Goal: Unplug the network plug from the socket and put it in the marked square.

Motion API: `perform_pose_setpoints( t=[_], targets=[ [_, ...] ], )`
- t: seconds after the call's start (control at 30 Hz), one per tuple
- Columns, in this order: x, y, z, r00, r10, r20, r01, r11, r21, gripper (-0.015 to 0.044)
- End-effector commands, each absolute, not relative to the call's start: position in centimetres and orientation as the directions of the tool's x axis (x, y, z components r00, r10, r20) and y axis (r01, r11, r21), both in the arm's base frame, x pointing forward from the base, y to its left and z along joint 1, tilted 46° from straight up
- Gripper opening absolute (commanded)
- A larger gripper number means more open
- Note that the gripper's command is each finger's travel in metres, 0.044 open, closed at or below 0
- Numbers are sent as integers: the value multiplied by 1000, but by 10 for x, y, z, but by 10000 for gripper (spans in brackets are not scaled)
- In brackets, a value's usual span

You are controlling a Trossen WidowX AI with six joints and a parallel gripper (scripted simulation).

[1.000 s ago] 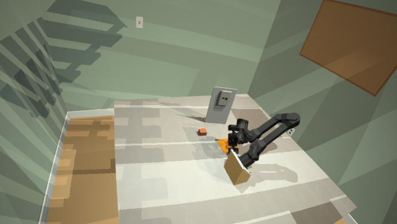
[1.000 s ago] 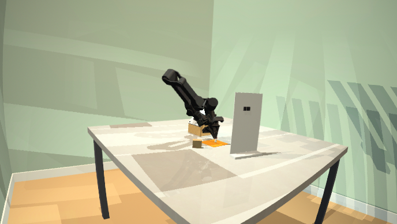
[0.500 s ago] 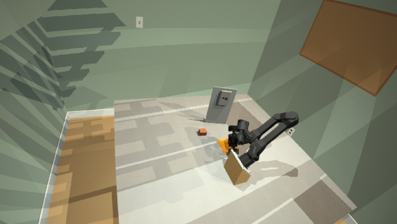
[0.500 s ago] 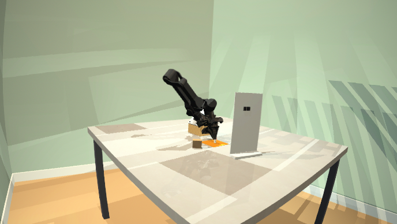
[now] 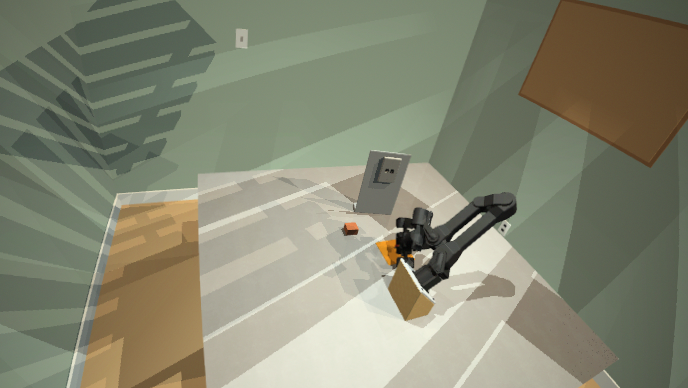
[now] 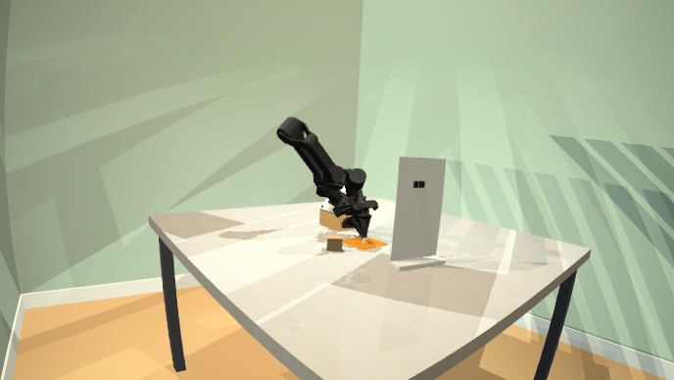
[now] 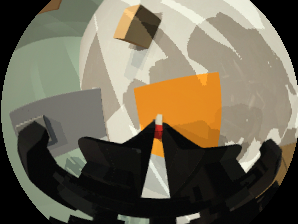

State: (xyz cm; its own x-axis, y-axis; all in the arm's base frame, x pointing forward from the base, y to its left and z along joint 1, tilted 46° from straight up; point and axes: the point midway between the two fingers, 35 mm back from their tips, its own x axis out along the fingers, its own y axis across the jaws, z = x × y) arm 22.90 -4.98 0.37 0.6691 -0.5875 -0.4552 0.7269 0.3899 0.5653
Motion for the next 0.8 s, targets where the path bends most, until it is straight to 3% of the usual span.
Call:
perform_pose_setpoints(
  t=[0.0,0.13,0.33,0.77],
  targets=[
    [229,-50,4,669,-588,-455,727,390,565,0],
    [229,-50,4,669,-588,-455,727,390,565,0],
    [229,-50,4,669,-588,-455,727,390,565,156],
    [227,-46,4,666,-586,-461,730,387,564,156]
  ],
)
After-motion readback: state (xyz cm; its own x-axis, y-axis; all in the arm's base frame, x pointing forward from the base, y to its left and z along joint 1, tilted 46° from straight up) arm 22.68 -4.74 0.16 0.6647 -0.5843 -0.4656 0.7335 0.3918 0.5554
